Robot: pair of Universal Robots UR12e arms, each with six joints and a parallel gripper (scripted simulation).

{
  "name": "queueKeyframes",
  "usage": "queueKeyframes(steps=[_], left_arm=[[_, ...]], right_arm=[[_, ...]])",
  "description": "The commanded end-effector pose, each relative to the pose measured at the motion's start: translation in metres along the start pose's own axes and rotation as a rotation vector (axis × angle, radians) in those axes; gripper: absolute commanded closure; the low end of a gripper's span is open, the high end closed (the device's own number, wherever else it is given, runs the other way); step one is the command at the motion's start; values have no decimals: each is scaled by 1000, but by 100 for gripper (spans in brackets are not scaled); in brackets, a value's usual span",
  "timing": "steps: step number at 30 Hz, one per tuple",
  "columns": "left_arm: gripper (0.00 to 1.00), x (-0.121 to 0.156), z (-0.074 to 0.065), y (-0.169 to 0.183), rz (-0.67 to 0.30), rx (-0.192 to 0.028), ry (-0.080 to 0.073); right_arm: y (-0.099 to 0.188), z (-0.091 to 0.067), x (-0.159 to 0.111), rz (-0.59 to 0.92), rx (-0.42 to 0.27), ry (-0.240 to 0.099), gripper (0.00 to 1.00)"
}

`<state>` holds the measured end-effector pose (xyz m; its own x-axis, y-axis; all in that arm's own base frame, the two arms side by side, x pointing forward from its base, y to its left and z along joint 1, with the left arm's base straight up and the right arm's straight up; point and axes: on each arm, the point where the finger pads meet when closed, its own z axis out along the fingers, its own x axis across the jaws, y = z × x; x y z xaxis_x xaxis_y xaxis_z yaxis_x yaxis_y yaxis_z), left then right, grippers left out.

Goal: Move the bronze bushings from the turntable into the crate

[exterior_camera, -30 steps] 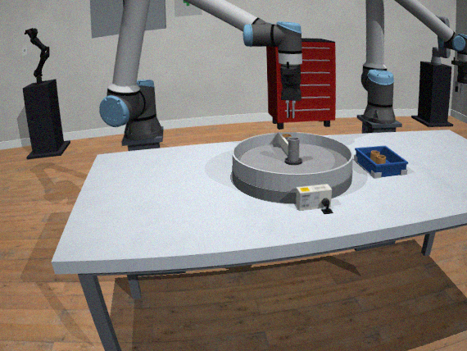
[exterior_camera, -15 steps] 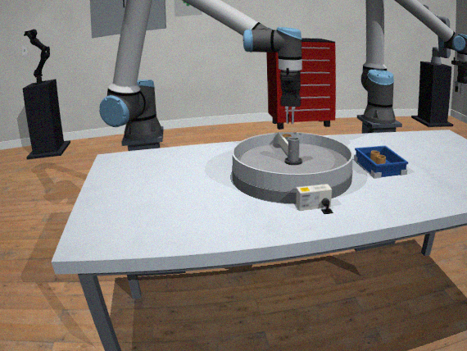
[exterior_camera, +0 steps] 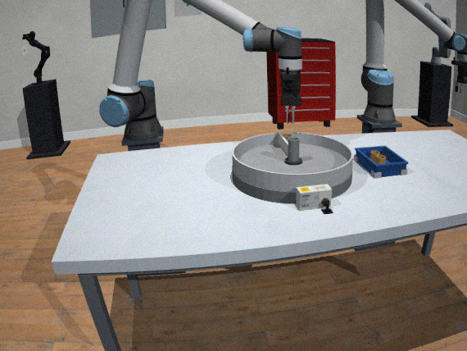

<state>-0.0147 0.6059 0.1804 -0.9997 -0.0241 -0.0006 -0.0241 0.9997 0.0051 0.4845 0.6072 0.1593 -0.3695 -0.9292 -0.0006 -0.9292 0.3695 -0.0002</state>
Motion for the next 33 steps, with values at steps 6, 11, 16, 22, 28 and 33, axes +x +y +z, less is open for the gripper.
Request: queueKeyframes(steps=[6, 11, 16, 22, 28, 33], left_arm=[[0, 2, 3, -2, -3, 5, 1], [0, 2, 3, -2, -3, 5, 1], [0, 2, 3, -2, -3, 5, 1], [0, 2, 3, -2, -3, 5, 1], [0, 2, 3, -2, -3, 5, 1], [0, 2, 3, -2, -3, 5, 1]], right_arm=[[1, 1, -1, -1, 0, 0, 64], [1, 1, -1, -1, 0, 0, 64], [1, 4, 0, -1, 0, 2, 64], [1, 8, 1, -1, 0, 3, 64], [1, 17, 1, -1, 0, 3, 64], [1, 26, 1, -1, 0, 3, 64]])
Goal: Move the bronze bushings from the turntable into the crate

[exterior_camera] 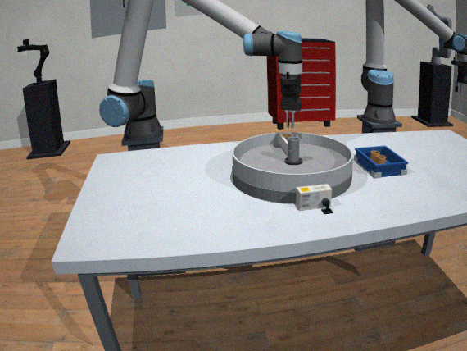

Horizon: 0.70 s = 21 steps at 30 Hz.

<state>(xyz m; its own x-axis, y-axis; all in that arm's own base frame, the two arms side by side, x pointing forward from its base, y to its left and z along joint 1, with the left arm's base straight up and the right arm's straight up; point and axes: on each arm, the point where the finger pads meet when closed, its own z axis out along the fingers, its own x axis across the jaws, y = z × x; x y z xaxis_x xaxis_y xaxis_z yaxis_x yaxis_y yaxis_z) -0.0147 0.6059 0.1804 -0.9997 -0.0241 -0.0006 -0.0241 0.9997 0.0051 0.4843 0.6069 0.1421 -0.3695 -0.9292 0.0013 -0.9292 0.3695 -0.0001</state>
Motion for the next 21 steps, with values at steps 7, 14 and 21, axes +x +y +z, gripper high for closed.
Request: queueKeyframes(steps=[7, 14, 21], left_arm=[[0, 2, 3, -2, -3, 5, 1], [0, 2, 3, -2, -3, 5, 1], [0, 2, 3, -2, -3, 5, 1]], right_arm=[[1, 17, 1, -1, 0, 1, 64], [1, 28, 1, -1, 0, 1, 64], [1, 29, -1, -1, 0, -3, 64]])
